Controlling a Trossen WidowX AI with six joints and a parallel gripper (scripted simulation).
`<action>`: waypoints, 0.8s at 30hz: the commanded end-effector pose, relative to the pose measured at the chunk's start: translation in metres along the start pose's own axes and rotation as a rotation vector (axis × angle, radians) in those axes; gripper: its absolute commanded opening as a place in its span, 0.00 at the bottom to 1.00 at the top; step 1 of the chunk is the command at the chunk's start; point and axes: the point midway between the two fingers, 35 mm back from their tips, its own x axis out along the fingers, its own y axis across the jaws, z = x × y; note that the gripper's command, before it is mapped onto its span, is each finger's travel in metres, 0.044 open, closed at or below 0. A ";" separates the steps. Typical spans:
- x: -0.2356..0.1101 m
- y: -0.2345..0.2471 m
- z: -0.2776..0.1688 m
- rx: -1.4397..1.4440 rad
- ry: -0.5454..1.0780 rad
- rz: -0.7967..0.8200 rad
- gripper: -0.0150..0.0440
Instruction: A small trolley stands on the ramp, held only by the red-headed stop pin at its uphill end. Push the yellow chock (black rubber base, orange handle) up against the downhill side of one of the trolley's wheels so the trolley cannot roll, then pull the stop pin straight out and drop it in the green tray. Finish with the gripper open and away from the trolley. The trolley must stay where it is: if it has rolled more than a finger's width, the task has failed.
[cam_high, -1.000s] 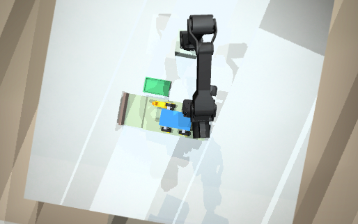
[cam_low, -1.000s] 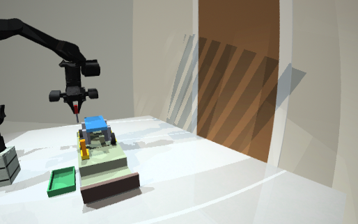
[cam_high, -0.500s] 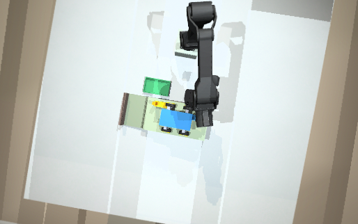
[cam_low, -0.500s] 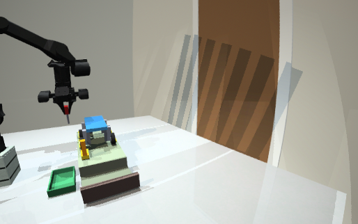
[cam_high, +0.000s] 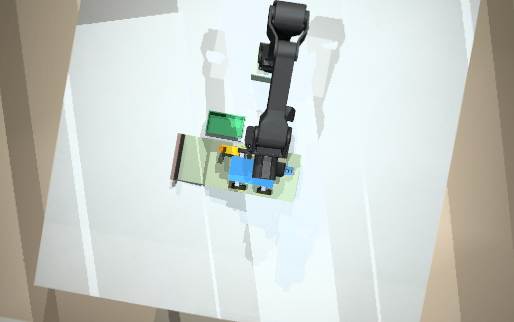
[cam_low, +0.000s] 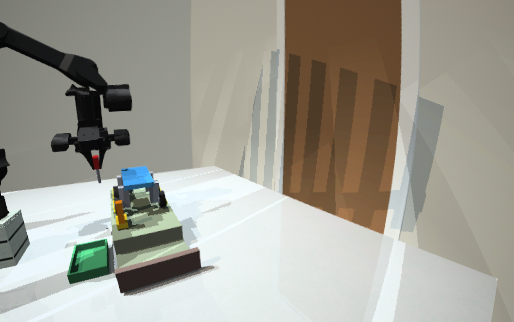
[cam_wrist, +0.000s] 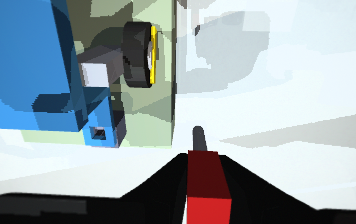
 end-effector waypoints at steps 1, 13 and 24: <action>0.000 -0.001 0.013 0.001 0.003 -0.012 0.25; -0.009 0.000 0.058 0.001 0.000 -0.012 0.25; -0.016 -0.002 0.104 0.001 -0.004 -0.012 0.25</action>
